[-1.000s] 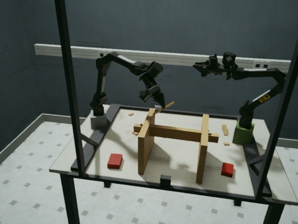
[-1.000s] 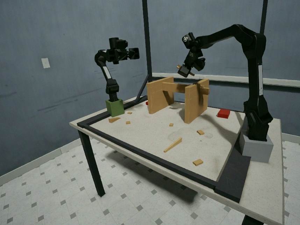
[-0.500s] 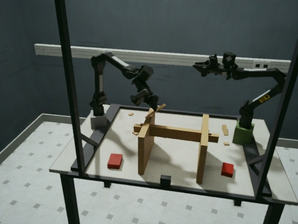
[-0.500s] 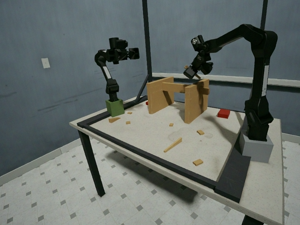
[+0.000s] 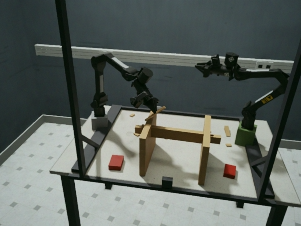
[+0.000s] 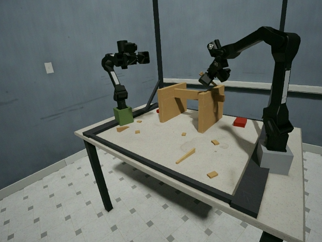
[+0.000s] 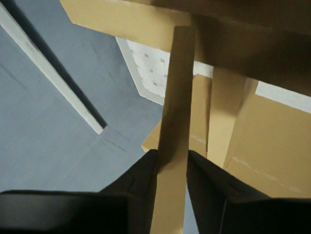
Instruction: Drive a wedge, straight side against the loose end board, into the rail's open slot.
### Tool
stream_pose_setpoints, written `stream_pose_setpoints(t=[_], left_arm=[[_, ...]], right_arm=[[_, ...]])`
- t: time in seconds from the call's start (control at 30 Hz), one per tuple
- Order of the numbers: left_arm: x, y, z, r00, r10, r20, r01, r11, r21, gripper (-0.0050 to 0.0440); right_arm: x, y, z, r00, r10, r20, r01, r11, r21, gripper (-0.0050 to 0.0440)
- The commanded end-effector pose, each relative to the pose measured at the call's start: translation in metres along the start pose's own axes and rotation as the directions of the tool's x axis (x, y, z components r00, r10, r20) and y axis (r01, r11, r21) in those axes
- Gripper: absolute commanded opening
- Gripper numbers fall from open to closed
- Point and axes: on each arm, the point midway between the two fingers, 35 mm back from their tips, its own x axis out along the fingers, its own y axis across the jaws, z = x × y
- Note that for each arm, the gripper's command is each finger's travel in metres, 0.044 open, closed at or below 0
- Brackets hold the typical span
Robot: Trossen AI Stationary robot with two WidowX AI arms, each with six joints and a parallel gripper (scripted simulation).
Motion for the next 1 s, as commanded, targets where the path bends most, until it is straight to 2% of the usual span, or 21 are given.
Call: stream_pose_setpoints(t=[0.0, 0.43, 0.47, 0.63, 0.83, 0.93, 0.97], left_arm=[[-0.005, 0.006, -0.009, 1.0, 0.014, -0.019, -0.013, 1.0, 0.009, 0.001], [0.0, -0.002, 0.001, 1.0, -0.005, 0.006, 0.005, 1.0, 0.003, 0.001], [0.0, -0.002, 0.001, 1.0, -0.004, 0.005, 0.004, 1.0, 0.003, 0.001], [-0.001, -0.001, 0.0, 1.0, -0.002, 0.002, 0.002, 1.0, 0.004, 0.001], [-0.001, -0.001, 0.0, 1.0, -0.002, 0.002, 0.002, 1.0, 0.004, 0.001], [-0.001, -0.001, 0.0, 1.0, -0.002, 0.002, 0.002, 1.0, 0.004, 0.001], [-0.001, -0.001, 0.0, 1.0, -0.002, 0.002, 0.002, 1.0, 0.004, 0.001]], right_arm=[[-0.002, -0.002, 0.004, 1.0, -0.007, 0.012, 0.007, 1.0, -0.003, 0.0175], [-0.002, -0.002, 0.004, 1.0, -0.007, 0.012, 0.007, 1.0, -0.003, 0.0175], [0.005, 0.005, 0.011, 1.0, 0.007, 0.018, -0.007, 1.0, 0.015, 0.0175], [0.025, 0.027, 0.009, 1.0, 0.014, -0.002, -0.014, 0.995, 0.096, 0.0175], [0.055, 0.075, 0.0, 0.999, 0.019, -0.038, -0.01, 0.974, 0.225, 0.0175], [0.052, 0.07, 0.001, 0.999, 0.006, -0.035, 0.002, 0.975, 0.223, 0.0175], [0.057, 0.08, -0.002, 0.999, 0.021, -0.043, -0.01, 0.972, 0.234, 0.0175]])
